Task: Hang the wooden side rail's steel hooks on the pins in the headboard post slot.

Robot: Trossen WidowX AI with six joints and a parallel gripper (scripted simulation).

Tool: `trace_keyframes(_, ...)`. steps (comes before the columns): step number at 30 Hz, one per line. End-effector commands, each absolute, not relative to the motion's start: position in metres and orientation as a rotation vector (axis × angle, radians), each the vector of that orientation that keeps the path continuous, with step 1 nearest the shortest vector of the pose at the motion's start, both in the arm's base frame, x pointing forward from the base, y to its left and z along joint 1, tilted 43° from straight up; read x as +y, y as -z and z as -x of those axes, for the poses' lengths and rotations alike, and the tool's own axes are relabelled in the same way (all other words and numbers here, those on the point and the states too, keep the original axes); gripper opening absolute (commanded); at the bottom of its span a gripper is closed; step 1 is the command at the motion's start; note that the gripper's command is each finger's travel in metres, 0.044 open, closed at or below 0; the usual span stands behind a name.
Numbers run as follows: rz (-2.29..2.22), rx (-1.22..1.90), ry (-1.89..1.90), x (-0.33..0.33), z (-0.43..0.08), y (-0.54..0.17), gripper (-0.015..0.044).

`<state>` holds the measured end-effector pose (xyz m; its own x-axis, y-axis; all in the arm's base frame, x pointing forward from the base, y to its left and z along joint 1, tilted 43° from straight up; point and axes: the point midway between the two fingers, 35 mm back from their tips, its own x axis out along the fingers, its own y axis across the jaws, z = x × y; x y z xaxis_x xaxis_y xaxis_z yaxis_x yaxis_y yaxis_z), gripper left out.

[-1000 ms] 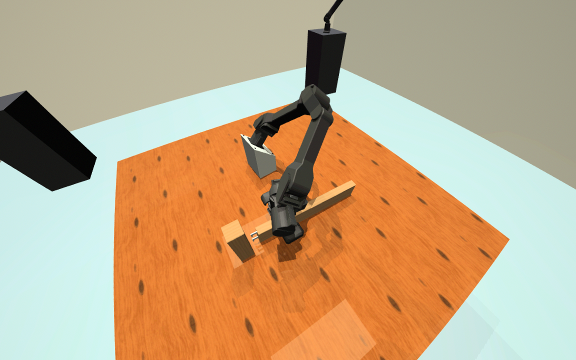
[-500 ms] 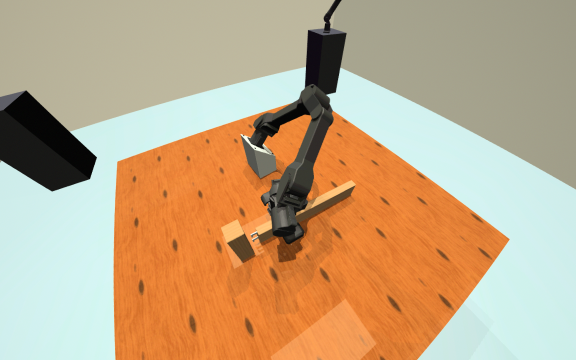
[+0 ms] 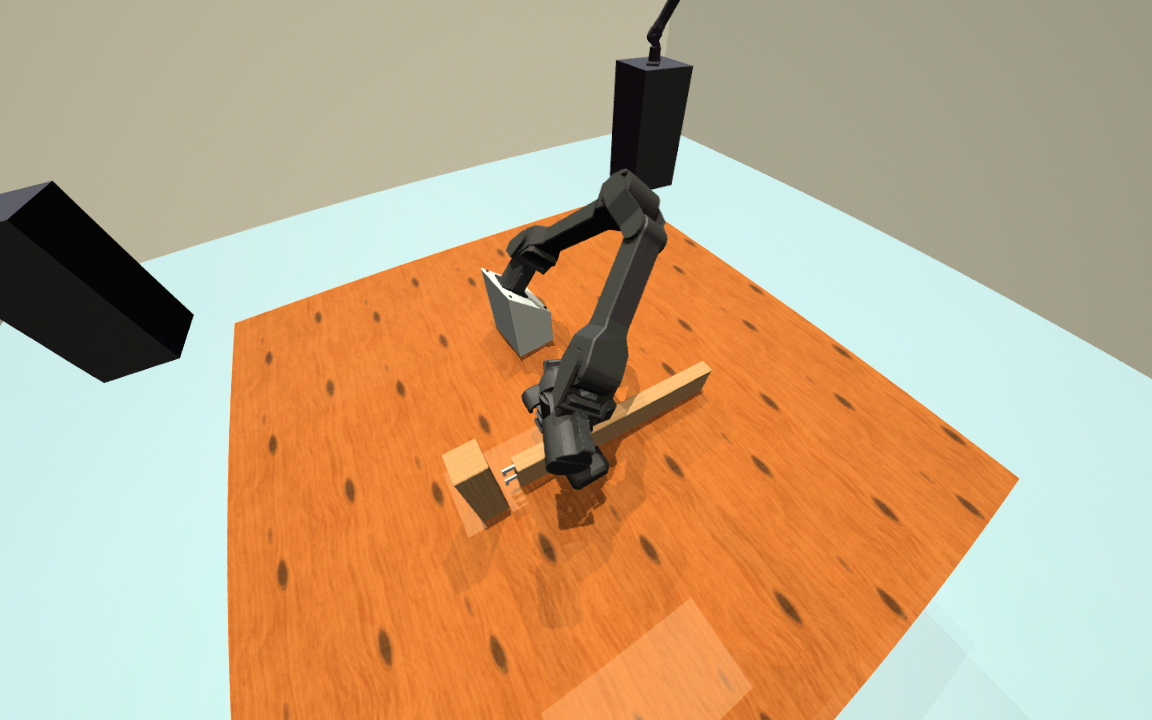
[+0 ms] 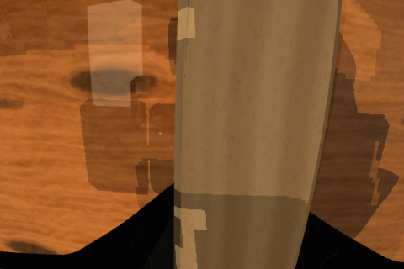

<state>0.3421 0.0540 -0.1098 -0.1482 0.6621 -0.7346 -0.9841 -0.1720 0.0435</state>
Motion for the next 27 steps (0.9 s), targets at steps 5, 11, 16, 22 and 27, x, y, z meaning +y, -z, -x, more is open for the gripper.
trace_keyframes(5, 0.69, 0.638, -1.64, 0.051, -0.3458, 0.1107, 0.0)
trace_keyframes(11, 0.69, 0.638, -1.64, 0.0511, -0.3465, 0.1116, 0.0)
trace_keyframes(16, 0.69, 0.638, -1.64, 0.0511, -0.347, 0.1123, 0.0)
trace_keyframes(22, 0.69, 0.638, -1.64, 0.0504, -0.3474, 0.1122, 0.0)
trace_keyframes(27, 0.69, 0.638, -1.64, 0.0495, -0.347, 0.1122, 0.0)
